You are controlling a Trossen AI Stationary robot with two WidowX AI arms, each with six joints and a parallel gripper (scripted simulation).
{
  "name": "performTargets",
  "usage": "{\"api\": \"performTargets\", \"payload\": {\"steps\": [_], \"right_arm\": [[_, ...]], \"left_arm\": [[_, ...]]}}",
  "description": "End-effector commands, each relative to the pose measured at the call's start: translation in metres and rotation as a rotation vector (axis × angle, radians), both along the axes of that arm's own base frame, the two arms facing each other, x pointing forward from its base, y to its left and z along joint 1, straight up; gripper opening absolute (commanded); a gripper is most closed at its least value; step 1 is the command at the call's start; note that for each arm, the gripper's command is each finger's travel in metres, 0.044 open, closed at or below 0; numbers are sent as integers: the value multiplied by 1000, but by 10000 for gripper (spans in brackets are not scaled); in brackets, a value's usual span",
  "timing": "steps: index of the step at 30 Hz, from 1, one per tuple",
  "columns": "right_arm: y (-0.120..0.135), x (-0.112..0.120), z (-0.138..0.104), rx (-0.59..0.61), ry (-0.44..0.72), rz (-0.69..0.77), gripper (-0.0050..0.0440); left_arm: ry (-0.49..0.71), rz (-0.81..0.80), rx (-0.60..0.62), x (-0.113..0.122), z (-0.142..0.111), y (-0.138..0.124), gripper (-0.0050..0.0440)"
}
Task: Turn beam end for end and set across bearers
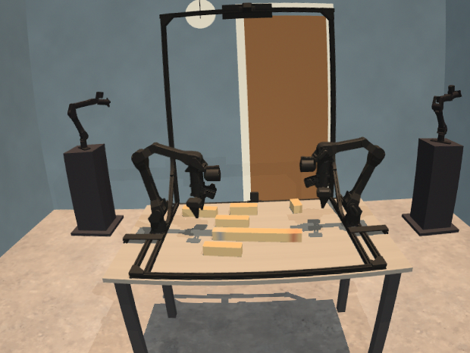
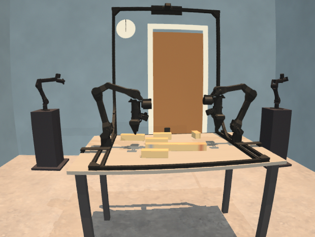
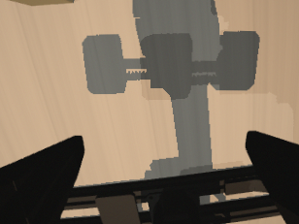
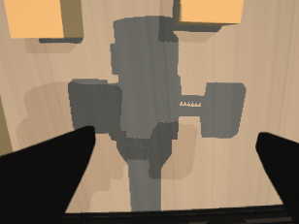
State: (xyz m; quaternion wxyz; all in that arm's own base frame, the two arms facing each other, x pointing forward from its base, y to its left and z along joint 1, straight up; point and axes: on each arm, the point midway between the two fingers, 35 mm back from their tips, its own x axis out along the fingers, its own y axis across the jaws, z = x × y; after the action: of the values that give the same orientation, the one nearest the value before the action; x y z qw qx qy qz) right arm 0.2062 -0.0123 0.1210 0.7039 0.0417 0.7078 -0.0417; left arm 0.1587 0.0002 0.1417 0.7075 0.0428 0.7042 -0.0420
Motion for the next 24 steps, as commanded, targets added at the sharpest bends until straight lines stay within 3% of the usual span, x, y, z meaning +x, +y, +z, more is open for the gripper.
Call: {"api": "performTargets", "payload": {"steps": [1, 24], "right_arm": [[-3, 11, -2, 0, -6, 0, 440], [-15, 59, -17, 0, -6, 0, 440]], "left_arm": [[5, 2, -1, -1, -1, 0, 440], [5, 2, -1, -1, -1, 0, 440]]}}
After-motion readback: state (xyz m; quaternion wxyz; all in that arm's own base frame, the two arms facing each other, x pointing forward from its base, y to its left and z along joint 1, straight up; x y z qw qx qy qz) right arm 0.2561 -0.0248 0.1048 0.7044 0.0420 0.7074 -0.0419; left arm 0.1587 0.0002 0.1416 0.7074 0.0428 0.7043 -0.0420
